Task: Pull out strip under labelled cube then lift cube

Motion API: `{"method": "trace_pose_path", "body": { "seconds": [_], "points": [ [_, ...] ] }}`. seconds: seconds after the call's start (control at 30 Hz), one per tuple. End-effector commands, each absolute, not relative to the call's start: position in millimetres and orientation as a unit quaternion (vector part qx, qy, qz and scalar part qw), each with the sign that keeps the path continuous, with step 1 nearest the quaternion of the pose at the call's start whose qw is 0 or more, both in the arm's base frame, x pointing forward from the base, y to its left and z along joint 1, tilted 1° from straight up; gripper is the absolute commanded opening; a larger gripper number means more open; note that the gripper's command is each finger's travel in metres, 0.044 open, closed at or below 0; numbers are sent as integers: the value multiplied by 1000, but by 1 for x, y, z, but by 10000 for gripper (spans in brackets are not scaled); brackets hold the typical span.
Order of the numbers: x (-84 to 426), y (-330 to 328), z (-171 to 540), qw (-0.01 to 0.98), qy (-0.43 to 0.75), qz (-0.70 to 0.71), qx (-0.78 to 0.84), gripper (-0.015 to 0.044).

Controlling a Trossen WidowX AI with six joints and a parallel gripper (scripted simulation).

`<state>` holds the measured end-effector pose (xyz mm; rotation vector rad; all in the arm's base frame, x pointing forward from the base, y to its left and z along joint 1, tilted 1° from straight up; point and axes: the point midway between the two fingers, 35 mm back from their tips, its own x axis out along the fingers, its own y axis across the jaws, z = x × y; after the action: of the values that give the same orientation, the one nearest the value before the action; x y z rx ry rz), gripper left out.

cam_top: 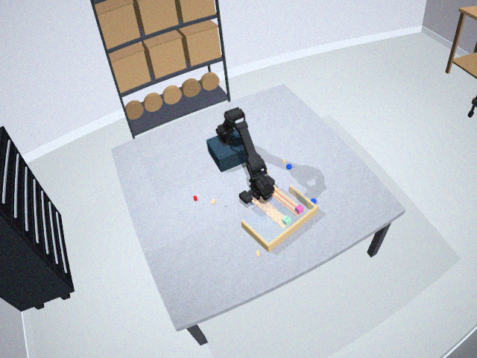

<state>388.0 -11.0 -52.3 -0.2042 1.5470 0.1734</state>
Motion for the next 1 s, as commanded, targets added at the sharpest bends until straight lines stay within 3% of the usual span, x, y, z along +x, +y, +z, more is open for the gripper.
{"method": "trace_pose_path", "body": {
  "seconds": [0.0, 0.53, 0.97],
  "points": [
    [388, -11, -54, 709, 695, 79, -91, 0],
    [364, -17, -55, 708, 696, 79, -91, 0],
    [374, -14, -45, 708, 696, 79, -91, 0]
  ]
}}
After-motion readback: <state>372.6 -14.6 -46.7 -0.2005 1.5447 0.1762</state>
